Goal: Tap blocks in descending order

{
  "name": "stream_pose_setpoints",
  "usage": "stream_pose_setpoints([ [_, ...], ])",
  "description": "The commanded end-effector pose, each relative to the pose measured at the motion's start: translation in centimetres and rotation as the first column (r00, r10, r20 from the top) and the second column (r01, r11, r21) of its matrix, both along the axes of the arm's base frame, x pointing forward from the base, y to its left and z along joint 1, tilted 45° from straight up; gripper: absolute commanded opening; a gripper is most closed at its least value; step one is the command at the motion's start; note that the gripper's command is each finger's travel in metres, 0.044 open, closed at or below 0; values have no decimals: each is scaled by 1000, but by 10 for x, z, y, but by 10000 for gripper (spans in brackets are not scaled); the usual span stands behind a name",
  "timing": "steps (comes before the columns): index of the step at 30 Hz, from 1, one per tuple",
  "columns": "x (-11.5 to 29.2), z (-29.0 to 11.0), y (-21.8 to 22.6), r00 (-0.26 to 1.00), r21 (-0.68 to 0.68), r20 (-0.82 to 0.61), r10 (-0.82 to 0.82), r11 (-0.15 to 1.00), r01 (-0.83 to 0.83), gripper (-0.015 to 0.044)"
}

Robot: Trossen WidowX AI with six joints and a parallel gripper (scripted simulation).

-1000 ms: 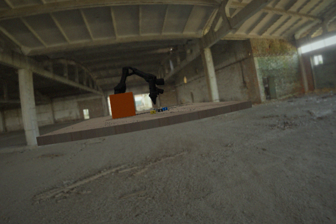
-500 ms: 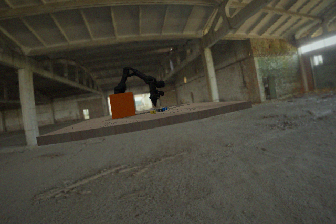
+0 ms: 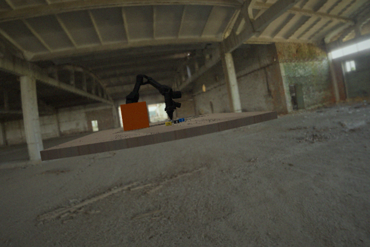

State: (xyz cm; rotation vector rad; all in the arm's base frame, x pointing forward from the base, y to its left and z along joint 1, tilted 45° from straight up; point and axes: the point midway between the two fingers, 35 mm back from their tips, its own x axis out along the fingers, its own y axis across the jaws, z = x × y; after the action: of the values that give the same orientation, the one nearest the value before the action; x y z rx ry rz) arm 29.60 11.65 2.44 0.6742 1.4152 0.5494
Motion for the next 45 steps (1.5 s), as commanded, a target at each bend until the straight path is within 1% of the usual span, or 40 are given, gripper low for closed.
stream_pose_setpoints([
  [1,-1,5,-7,1000,-2,-3,0,1000,0,20],
  [3,-3,16,-19,1000,-4,-10,0,1000,-1,20],
  [9,-4,19,-22,1000,-5,-11,0,1000,0,20],
  [11,-3,33,-38,1000,-10,-11,0,1000,0,20],
  [13,-6,56,-62,1000,-11,-12,0,1000,0,20],
  [15,-10,72,-76,1000,-8,-12,0,1000,0,20],
  [23,-9,73,-79,1000,-8,-12,0,1000,0,20],
  [25,0,64,-91,1000,-11,-11,0,1000,0,20],
  [31,31,12,-146,1000,-14,-9,0,1000,0,20],
  [33,33,6,-153,1000,-13,-9,0,1000,0,20],
  [39,34,3,-151,1000,-13,-9,0,1000,0,20],
  [40,36,-5,-144,1000,-14,-9,0,1000,0,20],
  [43,40,-43,-106,1000,-12,-8,0,1000,0,20],
  [45,40,-52,-96,1000,-9,-8,0,1000,0,20],
])
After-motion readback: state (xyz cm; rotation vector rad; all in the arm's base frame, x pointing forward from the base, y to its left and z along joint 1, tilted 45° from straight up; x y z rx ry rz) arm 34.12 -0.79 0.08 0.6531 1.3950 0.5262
